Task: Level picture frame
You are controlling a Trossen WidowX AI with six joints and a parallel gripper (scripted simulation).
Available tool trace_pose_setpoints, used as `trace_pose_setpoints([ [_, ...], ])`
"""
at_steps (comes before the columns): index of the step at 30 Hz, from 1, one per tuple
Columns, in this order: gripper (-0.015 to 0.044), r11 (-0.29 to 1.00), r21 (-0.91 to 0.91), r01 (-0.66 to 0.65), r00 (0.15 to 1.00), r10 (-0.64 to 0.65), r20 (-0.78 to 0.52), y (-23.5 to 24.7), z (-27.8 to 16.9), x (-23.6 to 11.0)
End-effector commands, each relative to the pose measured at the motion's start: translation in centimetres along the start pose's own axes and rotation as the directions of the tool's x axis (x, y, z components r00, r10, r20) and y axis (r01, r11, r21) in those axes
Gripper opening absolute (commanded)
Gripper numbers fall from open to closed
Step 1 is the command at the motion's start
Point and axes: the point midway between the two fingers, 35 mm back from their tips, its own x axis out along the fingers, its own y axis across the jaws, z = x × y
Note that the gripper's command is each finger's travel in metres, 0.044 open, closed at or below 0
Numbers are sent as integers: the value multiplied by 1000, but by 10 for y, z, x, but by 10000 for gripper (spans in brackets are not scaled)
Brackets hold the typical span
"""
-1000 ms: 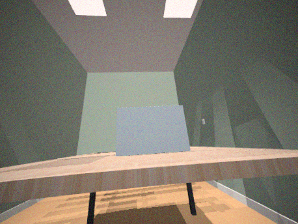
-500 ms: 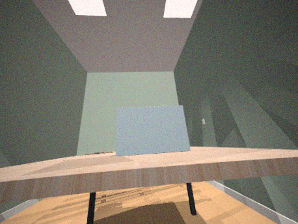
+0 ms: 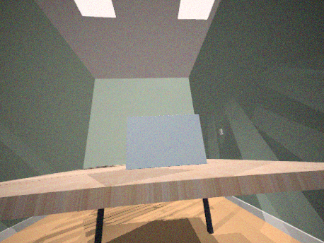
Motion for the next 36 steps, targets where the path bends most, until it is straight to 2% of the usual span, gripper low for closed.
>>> trace_pose_setpoints([
  [1, 0, 999, -45, -1, 1000, 1, 1, 0, 0, 0],
  [19, 0, 991, -134, -1, 1000, 1, 1, -2, 0, 0],
  [29, 260, 993, -116, 0, 1000, 0, -1, -1, 0, 0],
  [33, 260, 994, -113, 0, 1000, 0, 0, -1, -1, -2],
  [36, 260, 997, -75, 1, 1000, -1, 0, 1, -5, -29],
])
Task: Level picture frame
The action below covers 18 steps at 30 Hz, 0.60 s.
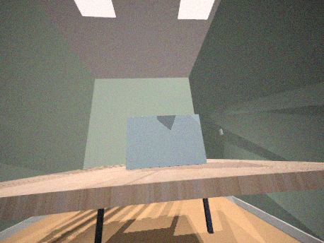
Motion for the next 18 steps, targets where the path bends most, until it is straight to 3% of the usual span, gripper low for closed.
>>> trace_pose_setpoints([
  [1, 260, 999, 50, -4, 1000, 4, -3, 3, -4, -34],
  [6, 260, 991, 131, -3, 1000, 4, -1, -3, -1, -87],
  [13, 260, 992, 126, -2, 1000, 3, -7, -1, -4, -89],
  [18, 260, 992, 122, 7, 1000, -6, -9, 12, -11, -120],
])
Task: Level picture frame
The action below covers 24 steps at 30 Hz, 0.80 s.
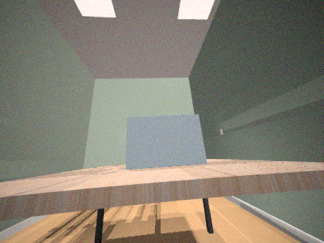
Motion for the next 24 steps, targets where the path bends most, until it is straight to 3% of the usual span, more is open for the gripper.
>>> trace_pose_setpoints([
  [1, 260, 1000, 14, -7, 1000, 7, -7, 16, -7, -28],
  [10, 260, 999, 34, -11, 1000, 11, 1, 37, 11, -90],
  [24, 260, 999, 35, -11, 1000, 11, 1, 37, 11, -91],
])
